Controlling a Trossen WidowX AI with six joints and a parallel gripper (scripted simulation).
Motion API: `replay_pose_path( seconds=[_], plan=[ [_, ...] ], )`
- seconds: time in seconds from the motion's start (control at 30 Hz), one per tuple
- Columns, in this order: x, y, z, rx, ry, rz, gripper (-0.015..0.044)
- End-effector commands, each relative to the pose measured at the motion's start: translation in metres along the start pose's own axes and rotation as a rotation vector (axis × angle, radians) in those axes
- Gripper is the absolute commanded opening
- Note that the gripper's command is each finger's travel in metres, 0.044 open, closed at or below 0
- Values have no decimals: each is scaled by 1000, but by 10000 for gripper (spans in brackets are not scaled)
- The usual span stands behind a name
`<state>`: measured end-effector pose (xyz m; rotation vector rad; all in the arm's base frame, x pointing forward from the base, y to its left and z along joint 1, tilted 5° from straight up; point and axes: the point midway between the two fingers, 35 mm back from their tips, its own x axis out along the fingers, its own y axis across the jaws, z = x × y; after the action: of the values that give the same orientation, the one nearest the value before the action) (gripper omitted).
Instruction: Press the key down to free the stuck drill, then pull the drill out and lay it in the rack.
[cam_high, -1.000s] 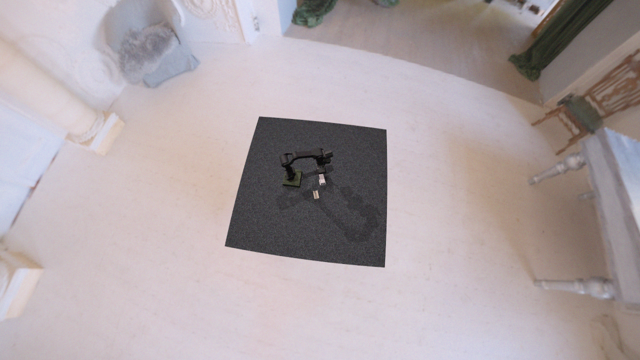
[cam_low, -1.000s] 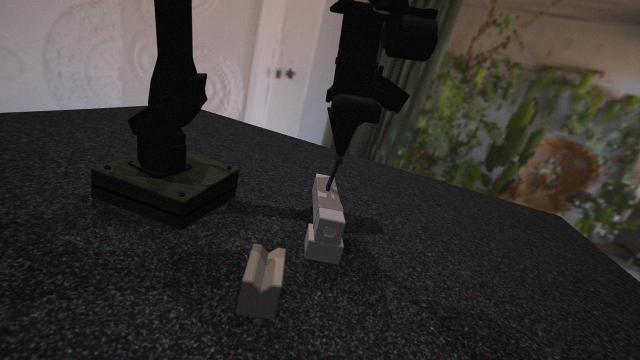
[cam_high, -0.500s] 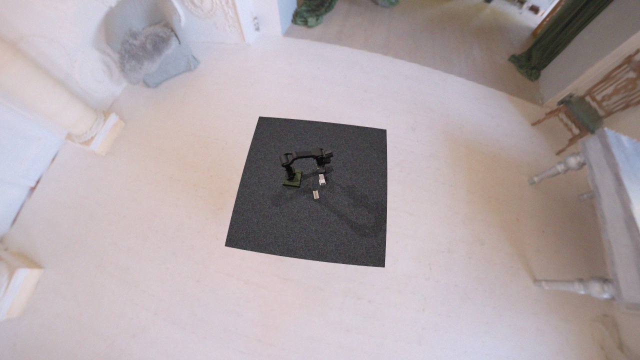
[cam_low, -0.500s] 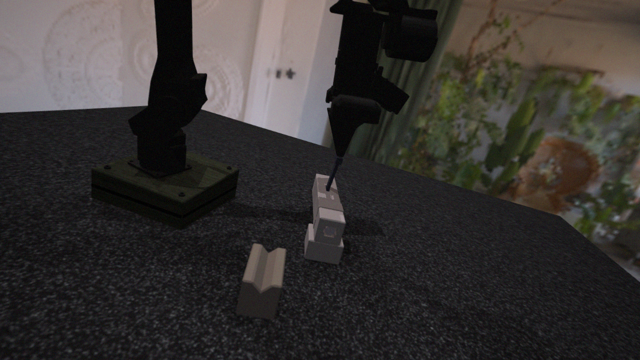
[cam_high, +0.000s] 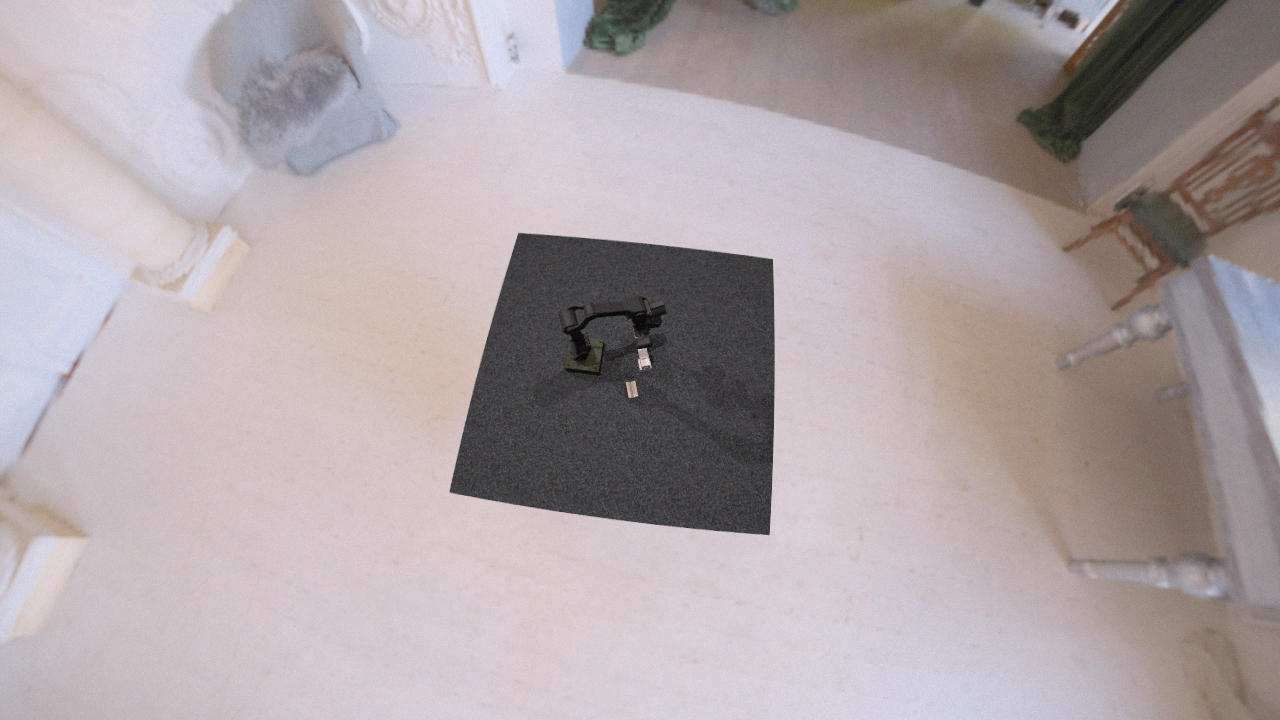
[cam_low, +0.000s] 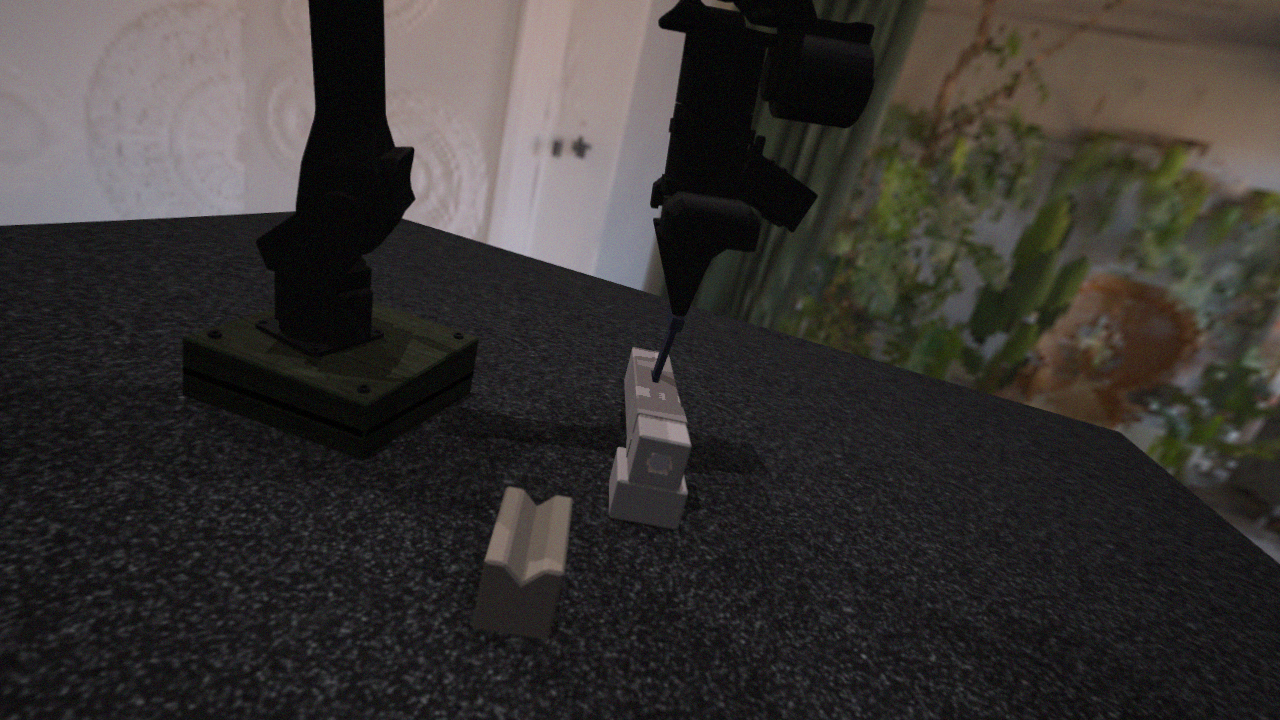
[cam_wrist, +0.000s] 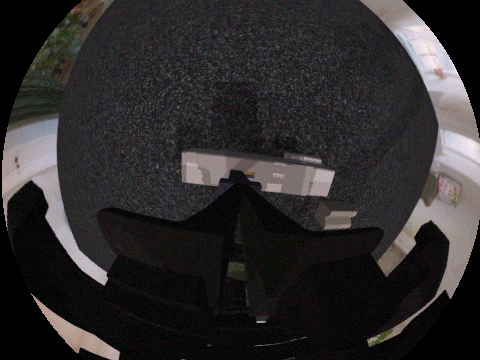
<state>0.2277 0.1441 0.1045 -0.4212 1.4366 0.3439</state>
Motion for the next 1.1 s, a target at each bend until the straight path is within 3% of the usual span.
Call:
replay_pose_path(
  seconds=[0.0, 0.4, 0.53, 0.77, 0.97, 1.07],
  plan=[
    [25, 1, -8, -8, 70, -7, 0],
    [28, 1, -8, -8, 70, -7, 0],
    [11, 1, -3, -8, 70, -7, 105],
    [-51, 1, 6, -8, 69, -7, 289],
    [-42, -3, 8, -58, 61, -4, 440],
    [-31, -23, 13, -256, 58, 6, 440]
  ],
)
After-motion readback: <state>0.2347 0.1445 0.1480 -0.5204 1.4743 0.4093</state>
